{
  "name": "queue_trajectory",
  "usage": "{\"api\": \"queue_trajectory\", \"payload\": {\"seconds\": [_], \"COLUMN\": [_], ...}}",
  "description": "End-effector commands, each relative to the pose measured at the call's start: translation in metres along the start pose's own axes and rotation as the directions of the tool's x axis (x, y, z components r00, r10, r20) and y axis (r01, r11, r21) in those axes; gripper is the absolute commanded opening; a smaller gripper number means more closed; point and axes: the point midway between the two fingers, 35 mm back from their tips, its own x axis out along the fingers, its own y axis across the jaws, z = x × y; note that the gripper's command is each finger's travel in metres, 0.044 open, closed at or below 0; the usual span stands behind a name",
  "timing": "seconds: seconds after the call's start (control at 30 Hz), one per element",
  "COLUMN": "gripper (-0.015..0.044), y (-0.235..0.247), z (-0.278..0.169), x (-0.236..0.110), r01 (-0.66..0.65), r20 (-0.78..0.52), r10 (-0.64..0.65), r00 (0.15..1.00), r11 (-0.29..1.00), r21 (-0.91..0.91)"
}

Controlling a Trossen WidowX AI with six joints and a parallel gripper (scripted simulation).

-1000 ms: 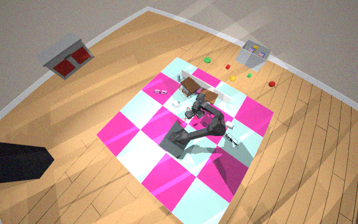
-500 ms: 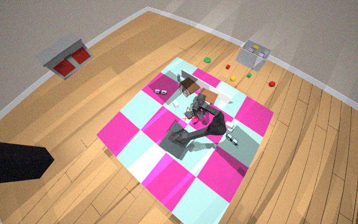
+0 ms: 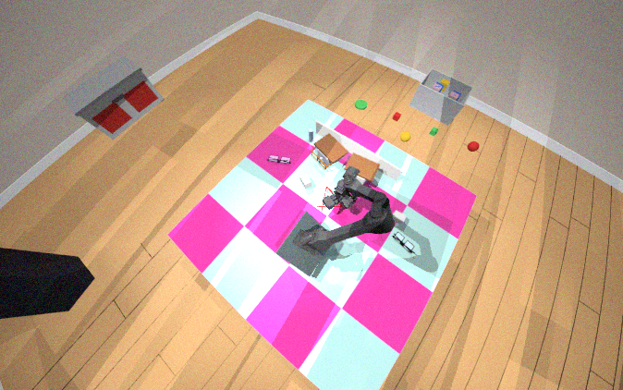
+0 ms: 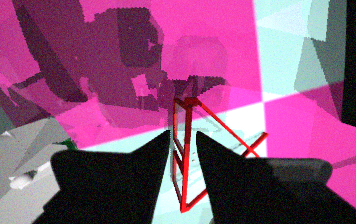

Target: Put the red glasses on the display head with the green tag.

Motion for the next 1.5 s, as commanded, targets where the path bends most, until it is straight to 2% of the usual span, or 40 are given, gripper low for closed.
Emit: {"api": "queue_trajectory", "payload": {"seconds": [0.0,0.23,0.77,1.37,1.47], "gripper": [0.012,0.012,0.012,0.0,0.0], "y": [-0.002,-0.001,-0.006,-0.003,-0.003], "z": [0.001,0.002,0.002,0.001,0.001], "x": [0.01,0.02,0.02,0.02,0.02], "r01": [0.005,0.005,0.005,0.004,0.004], "r20": [0.007,0.008,0.008,0.005,0.005], "r10": [-0.005,-0.005,-0.005,-0.004,-0.004], "r00": [1.0,1.0,1.0,1.0,1.0], "r11": [1.0,1.0,1.0,1.0,1.0], "r21": [-0.007,-0.007,-0.008,-0.004,-0.004]}}
